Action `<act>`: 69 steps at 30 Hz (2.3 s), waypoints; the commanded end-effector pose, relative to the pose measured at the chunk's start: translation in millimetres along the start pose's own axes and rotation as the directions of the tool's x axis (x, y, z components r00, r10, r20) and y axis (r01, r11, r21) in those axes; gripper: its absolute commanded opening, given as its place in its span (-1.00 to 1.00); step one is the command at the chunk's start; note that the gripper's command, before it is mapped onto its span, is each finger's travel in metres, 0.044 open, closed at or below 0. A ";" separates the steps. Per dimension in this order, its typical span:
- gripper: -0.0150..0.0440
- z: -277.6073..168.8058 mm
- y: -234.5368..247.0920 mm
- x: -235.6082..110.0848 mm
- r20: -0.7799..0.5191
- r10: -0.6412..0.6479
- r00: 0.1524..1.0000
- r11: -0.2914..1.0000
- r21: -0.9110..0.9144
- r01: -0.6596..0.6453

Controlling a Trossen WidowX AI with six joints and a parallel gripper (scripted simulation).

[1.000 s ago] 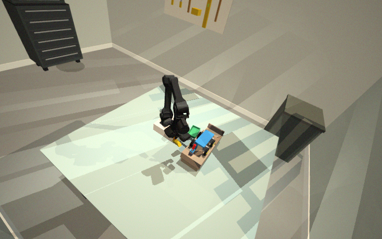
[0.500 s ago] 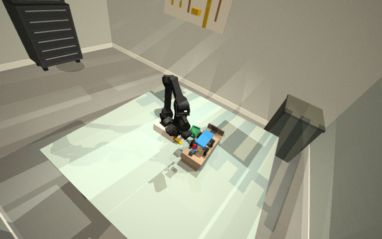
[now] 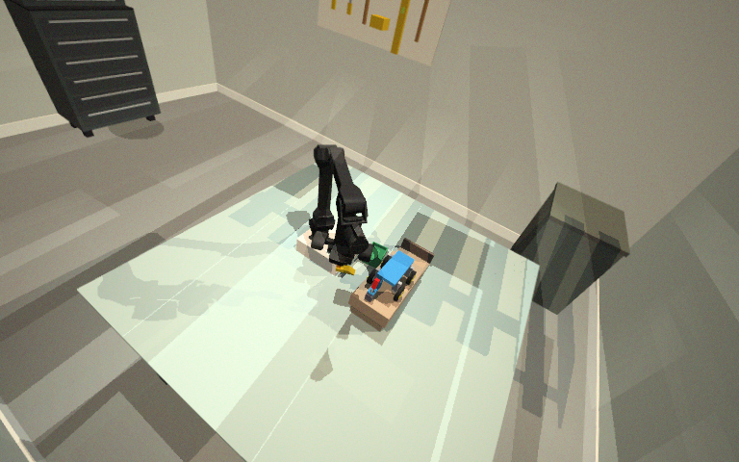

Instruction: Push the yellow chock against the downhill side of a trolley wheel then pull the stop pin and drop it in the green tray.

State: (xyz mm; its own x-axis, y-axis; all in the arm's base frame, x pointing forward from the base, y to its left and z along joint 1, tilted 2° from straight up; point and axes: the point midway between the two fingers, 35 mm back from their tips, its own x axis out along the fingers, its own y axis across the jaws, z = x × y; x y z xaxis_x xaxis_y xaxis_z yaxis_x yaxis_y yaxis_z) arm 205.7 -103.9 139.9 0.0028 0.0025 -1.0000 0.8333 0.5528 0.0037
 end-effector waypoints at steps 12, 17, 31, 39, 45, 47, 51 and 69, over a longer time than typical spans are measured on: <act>-0.49 -0.6 0.3 0.1 -0.001 0.004 1.000 0.871 -0.491 -0.005; -0.49 -0.6 0.3 0.1 -0.001 0.005 1.000 0.777 -0.629 -0.005; -0.49 -0.6 0.3 0.1 -0.001 0.006 1.000 0.415 -0.910 -0.004; -0.49 -0.6 0.3 0.2 -0.002 0.006 1.000 0.153 -0.988 -0.003; -0.49 -0.5 0.3 0.2 -0.003 0.007 1.000 -0.051 -0.999 -0.003; -0.49 -0.5 0.3 0.2 -0.004 0.007 1.000 -0.119 -0.993 -0.003; -0.49 -0.5 0.3 0.2 -0.005 0.007 1.000 -0.253 -0.968 -0.003; -0.49 -0.4 0.2 0.2 -0.009 0.007 1.000 -0.761 -0.649 -0.001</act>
State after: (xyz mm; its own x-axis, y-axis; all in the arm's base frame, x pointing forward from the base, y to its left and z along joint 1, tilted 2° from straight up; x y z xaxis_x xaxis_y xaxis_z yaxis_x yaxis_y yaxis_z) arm 205.6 -104.2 139.8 0.0035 0.0078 -1.0000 -0.9748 0.2232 -0.0017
